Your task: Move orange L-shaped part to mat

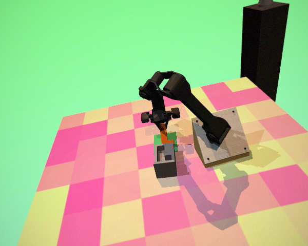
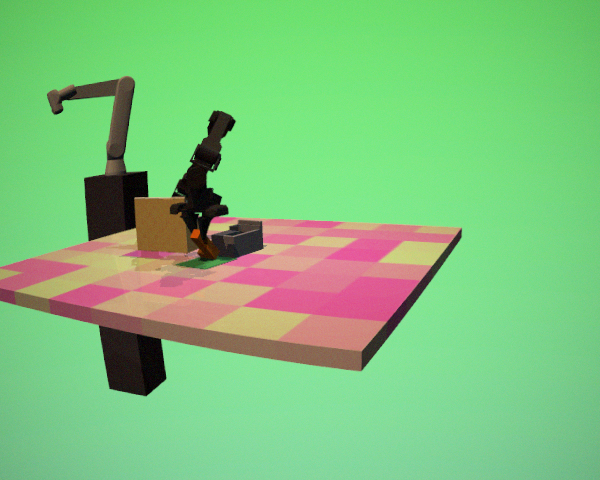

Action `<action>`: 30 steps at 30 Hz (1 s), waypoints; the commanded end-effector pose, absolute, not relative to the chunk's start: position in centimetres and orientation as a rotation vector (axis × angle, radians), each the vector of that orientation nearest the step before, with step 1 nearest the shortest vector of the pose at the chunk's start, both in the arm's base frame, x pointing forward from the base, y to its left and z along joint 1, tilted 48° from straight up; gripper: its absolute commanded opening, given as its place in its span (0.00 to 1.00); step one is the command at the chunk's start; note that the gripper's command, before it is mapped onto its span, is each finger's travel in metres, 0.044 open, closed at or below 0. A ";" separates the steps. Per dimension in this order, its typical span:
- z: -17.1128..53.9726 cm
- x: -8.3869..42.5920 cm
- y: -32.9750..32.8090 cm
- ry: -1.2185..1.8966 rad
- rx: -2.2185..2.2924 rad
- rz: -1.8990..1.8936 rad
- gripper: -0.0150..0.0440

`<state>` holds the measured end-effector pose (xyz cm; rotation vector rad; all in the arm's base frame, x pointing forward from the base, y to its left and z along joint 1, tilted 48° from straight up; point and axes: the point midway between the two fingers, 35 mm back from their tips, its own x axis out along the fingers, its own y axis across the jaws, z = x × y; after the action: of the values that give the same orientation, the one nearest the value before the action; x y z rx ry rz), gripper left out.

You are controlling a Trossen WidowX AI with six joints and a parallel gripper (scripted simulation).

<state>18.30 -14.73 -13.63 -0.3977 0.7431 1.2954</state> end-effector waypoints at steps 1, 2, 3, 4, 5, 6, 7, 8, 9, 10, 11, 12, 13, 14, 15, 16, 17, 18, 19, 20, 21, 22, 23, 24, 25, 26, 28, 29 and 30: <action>-13.7 18.3 -14.7 0.743 -0.396 1.292 0.25; -13.7 18.3 -14.7 0.743 -0.396 1.292 0.25; -13.7 18.3 -14.7 0.743 -0.396 1.292 0.25; -13.7 18.3 -14.7 0.743 -0.396 1.292 0.25; -13.6 18.3 -14.7 0.743 -0.398 1.295 0.25; -13.6 18.3 -14.7 0.743 -0.398 1.295 0.30; -13.6 18.3 -14.7 0.743 -0.398 1.295 0.34; -13.6 18.3 -14.7 0.743 -0.398 1.295 0.39; -13.6 18.3 -14.7 0.743 -0.398 1.295 0.43; -13.6 18.3 -14.7 0.743 -0.398 1.295 0.48; -13.6 18.3 -14.7 0.743 -0.398 1.295 0.52; -13.6 18.3 -14.7 0.743 -0.398 1.295 0.57; -13.6 18.3 -14.7 0.743 -0.398 1.295 0.61; -13.6 18.3 -14.7 0.743 -0.398 1.295 0.65; -13.5 18.3 -14.9 0.743 -0.398 1.295 0.70; -13.2 18.3 -15.3 0.744 -0.398 1.295 0.74; -12.7 18.3 -15.9 0.744 -0.398 1.294 0.79; -12.1 18.3 -16.7 0.745 -0.398 1.294 0.83; -11.4 18.2 -17.5 0.745 -0.398 1.293 0.88; -10.5 18.1 -18.4 0.746 -0.398 1.292 0.92; -9.5 17.9 -19.4 0.746 -0.398 1.292 0.93; -8.5 17.7 -20.3 0.746 -0.397 1.292 0.93; -7.8 17.5 -20.9 0.746 -0.397 1.291 0.93; -7.6 17.5 -21.1 0.746 -0.396 1.291 0.93; -7.6 17.5 -21.1 0.746 -0.396 1.291 0.93; -7.6 17.5 -21.1 0.746 -0.396 1.291 0.93; -7.6 17.5 -21.1 0.746 -0.396 1.291 0.93; -8.2 17.8 -20.9 0.750 -0.410 1.273 0.93; -8.2 17.8 -20.9 0.750 -0.410 1.273 0.93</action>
<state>17.82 -21.03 -8.07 -0.4139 0.7499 1.2714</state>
